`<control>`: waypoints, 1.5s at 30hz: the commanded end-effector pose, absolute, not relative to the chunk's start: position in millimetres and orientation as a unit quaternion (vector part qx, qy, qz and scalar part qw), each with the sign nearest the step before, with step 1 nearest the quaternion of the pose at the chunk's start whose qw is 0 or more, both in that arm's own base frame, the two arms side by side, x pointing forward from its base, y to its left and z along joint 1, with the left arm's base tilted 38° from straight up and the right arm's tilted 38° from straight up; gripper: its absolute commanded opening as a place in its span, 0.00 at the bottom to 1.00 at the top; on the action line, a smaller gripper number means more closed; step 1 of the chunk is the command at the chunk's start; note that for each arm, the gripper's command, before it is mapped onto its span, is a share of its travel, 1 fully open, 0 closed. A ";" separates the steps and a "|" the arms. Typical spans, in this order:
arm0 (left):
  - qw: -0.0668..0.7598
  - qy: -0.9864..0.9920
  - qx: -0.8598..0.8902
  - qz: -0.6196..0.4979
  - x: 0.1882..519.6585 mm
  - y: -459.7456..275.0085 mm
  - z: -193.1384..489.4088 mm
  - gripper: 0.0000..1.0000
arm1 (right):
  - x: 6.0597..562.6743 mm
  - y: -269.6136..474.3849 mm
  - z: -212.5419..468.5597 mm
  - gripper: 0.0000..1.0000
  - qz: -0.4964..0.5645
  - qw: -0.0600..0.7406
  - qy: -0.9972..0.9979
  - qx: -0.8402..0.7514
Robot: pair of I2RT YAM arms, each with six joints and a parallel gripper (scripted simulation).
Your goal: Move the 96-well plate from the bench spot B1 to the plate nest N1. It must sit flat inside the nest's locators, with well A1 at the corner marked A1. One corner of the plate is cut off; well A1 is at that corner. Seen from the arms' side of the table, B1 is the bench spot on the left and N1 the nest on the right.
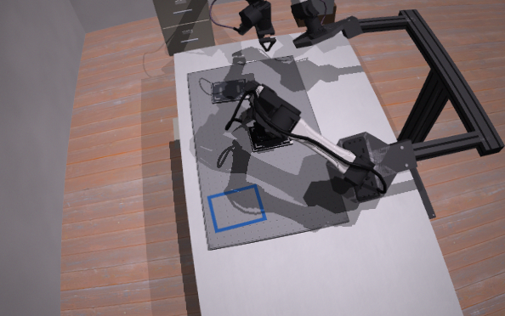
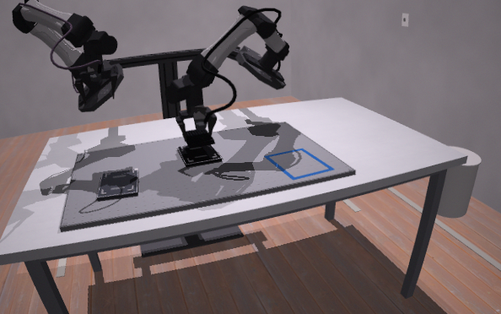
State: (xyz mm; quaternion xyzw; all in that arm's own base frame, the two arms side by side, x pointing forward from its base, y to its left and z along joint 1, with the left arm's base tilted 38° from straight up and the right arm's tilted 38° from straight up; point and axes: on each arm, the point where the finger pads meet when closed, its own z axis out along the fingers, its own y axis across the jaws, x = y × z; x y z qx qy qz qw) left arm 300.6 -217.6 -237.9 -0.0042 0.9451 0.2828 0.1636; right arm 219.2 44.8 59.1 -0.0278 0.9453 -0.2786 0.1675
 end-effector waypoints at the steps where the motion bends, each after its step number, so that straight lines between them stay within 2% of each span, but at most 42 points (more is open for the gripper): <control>1: 0.176 0.945 -0.006 0.276 312.1 -220.0 -244.5 0.00 | 218.8 45.7 60.6 1.00 -0.277 0.169 0.946 -0.024; 23: 0.175 0.945 -0.009 0.278 325.3 -200.7 -270.9 0.00 | 218.8 45.7 60.6 1.00 -0.277 0.169 0.946 -0.024; 45: 0.187 0.946 -0.004 0.265 325.7 -213.0 -254.1 0.00 | 218.8 45.7 60.6 1.00 -0.277 0.169 0.946 -0.024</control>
